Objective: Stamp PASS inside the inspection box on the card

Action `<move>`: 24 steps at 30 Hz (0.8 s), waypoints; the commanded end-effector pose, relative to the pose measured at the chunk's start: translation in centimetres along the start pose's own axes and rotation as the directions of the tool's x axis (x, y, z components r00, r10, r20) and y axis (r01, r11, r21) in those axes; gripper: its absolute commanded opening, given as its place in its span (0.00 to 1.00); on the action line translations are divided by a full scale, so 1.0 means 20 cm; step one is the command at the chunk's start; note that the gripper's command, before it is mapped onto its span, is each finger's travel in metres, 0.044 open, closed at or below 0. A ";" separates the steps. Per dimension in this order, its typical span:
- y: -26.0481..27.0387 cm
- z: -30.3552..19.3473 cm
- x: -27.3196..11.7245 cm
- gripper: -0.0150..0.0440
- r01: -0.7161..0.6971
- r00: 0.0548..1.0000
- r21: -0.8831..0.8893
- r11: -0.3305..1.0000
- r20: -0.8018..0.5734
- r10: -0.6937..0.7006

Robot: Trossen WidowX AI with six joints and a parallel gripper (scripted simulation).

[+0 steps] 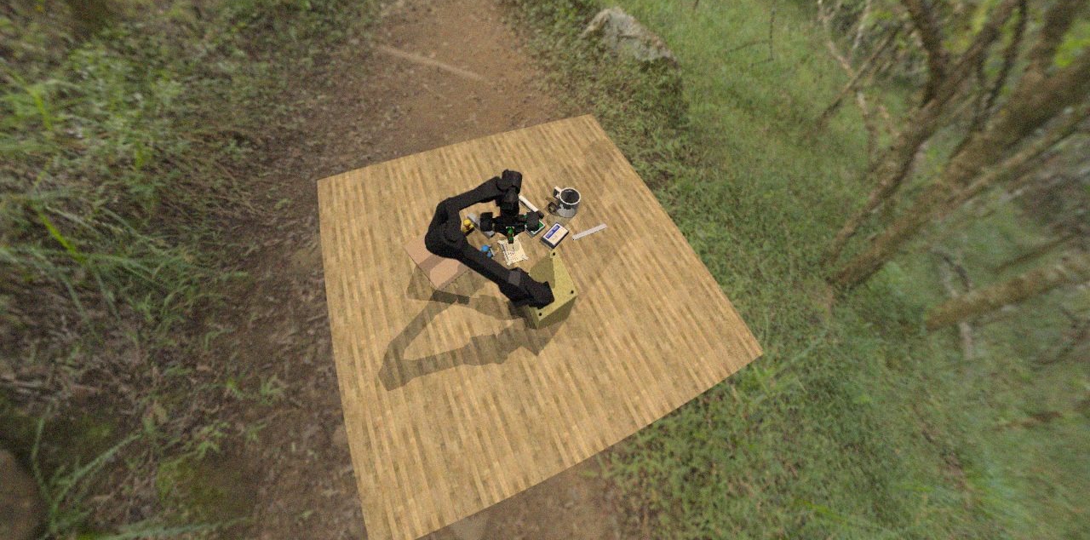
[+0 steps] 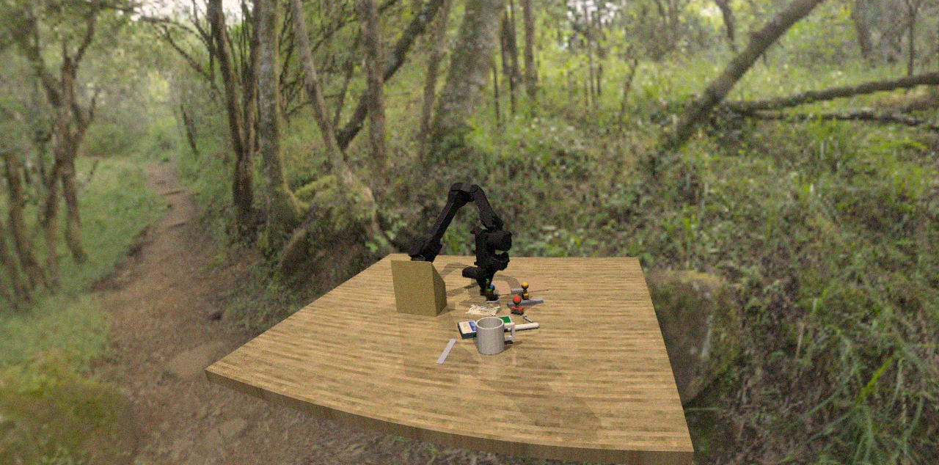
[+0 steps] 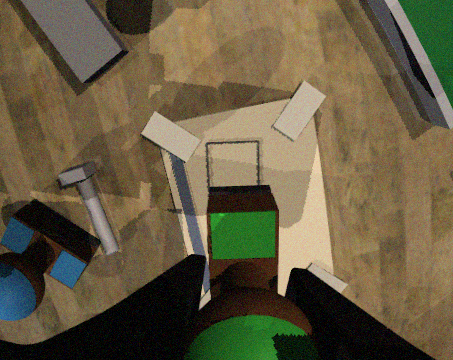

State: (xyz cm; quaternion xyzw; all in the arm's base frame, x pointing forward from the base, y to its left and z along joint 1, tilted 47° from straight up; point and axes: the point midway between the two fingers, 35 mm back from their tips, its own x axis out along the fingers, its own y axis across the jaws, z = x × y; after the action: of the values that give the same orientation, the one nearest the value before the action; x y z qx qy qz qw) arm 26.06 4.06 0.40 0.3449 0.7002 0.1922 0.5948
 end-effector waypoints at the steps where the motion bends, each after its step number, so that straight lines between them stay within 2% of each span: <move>1: 0.00 0.00 0.01 0.25 -0.003 1.000 0.007 1.000 0.000 0.003; 24: 0.00 0.00 0.09 0.25 -0.001 1.000 0.004 1.000 0.002 0.001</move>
State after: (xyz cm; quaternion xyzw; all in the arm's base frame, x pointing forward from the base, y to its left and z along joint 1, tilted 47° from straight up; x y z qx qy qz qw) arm 26.06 5.21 -0.73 0.3438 0.6995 0.1922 0.5963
